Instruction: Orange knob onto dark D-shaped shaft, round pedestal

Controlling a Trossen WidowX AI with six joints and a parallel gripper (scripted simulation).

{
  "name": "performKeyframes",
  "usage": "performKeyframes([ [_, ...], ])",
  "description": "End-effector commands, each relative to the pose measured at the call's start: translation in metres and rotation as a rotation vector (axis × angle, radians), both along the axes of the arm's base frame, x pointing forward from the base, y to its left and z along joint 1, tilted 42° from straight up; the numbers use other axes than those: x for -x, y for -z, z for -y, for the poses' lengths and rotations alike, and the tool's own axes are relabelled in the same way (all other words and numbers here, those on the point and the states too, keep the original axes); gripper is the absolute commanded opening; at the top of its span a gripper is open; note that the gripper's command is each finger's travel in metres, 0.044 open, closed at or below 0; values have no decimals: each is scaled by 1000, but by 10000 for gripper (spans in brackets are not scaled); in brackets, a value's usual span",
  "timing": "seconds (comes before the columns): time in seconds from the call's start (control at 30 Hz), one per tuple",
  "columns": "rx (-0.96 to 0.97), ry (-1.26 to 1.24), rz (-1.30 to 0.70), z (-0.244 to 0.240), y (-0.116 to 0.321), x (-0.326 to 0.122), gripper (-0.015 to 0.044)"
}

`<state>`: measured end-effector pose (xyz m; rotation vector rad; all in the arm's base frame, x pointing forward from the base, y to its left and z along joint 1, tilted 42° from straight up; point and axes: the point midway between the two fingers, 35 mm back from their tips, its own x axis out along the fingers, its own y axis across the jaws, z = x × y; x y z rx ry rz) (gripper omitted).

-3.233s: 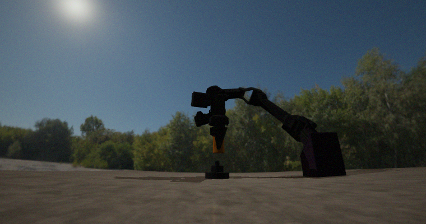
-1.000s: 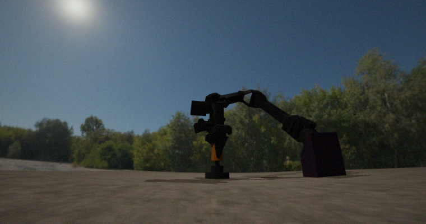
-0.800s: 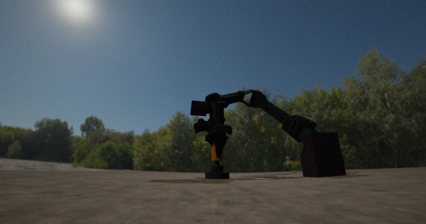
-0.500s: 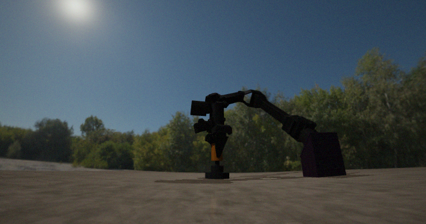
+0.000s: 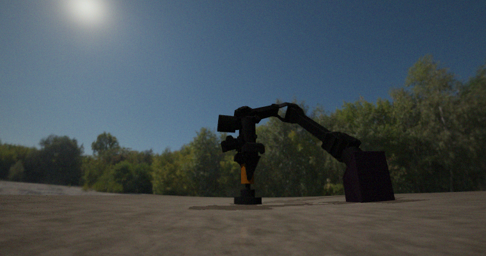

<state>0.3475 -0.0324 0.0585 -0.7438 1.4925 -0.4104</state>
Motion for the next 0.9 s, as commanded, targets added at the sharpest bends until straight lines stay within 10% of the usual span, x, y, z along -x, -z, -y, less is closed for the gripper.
performKeyframes([
  [0.0, 4, -3, 0, 1, 0, 0, 0],
  [0.87, 6, -32, -27, 0, 0, 1, 0],
])
